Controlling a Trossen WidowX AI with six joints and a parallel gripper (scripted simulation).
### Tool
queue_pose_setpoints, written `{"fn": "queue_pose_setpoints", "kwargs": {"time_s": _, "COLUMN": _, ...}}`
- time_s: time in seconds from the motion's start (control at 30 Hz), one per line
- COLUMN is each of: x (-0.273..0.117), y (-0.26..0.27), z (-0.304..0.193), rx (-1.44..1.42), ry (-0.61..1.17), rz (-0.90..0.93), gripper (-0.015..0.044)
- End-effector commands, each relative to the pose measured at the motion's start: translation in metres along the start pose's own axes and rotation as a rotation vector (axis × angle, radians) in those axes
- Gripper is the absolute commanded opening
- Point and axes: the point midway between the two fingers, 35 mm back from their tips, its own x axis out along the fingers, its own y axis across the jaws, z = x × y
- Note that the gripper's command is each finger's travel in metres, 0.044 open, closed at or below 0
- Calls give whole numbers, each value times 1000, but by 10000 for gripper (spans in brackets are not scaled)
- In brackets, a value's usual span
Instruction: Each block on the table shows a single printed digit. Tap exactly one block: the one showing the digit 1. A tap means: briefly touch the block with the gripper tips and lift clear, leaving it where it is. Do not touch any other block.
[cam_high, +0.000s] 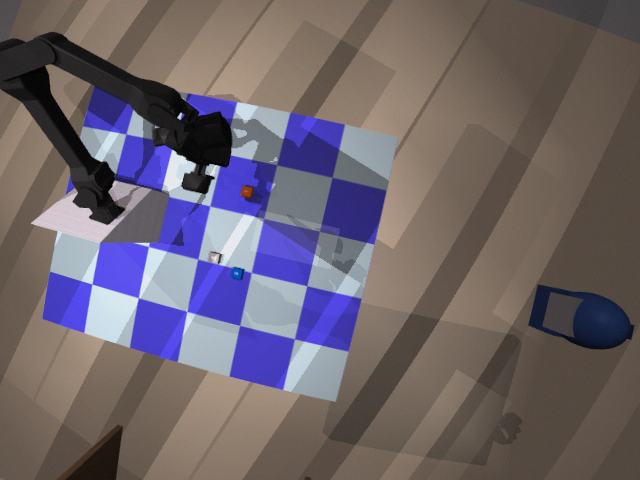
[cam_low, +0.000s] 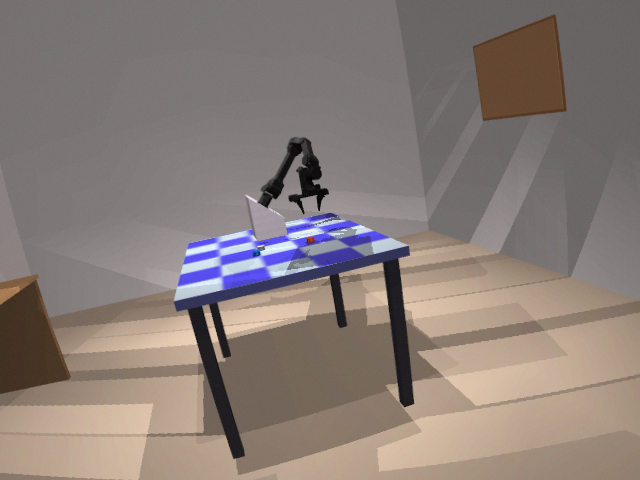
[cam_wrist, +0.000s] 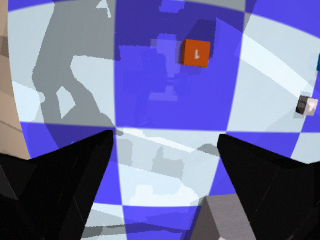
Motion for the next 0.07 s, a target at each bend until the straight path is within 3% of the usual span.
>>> {"fn": "queue_pose_setpoints", "kwargs": {"time_s": 0.0, "x": -4, "y": 0, "z": -7, "rx": 2, "ry": 6, "rz": -1, "gripper": 400}}
{"fn": "queue_pose_setpoints", "kwargs": {"time_s": 0.03, "x": -4, "y": 0, "z": -7, "rx": 2, "ry": 6, "rz": -1, "gripper": 400}}
